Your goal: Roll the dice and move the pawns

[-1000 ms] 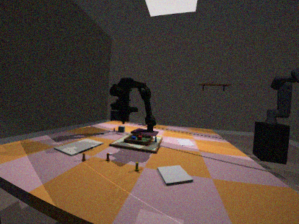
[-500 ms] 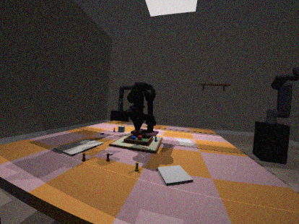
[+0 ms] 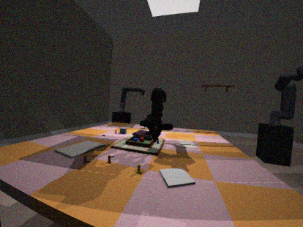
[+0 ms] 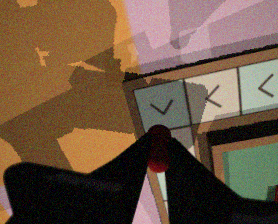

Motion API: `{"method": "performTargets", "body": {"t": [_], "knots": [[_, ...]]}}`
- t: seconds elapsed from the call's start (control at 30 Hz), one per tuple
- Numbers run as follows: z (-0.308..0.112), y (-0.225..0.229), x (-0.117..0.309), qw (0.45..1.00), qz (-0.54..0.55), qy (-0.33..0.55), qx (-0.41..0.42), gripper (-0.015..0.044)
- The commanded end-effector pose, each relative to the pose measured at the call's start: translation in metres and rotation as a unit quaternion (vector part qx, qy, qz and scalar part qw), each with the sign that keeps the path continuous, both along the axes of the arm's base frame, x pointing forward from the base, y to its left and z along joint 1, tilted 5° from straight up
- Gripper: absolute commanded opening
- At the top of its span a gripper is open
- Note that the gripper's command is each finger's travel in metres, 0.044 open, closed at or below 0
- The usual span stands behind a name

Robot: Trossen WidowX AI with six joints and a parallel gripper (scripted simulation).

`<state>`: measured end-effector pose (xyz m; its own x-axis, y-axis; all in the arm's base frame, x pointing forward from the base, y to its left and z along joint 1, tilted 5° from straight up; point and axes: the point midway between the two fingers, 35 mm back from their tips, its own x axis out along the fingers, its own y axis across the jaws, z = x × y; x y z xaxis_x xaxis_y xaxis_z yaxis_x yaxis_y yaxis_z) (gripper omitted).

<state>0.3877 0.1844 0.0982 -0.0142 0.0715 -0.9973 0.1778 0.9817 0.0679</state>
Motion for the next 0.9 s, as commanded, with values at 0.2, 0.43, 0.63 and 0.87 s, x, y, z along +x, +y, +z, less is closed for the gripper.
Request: {"method": "performTargets", "body": {"t": [0.2,0.43,0.63,0.87], "knots": [[-0.03,-0.001,0.0,1.0,-0.01,0.003,0.0,0.0],[-0.037,0.0,0.0,1.0,-0.01,0.003,0.0,0.0],[-0.045,0.0,0.0,1.0,-0.01,0.003,0.0,0.0],[-0.048,0.001,0.001,1.0,-0.007,0.0,0.0,0.0053]]}}
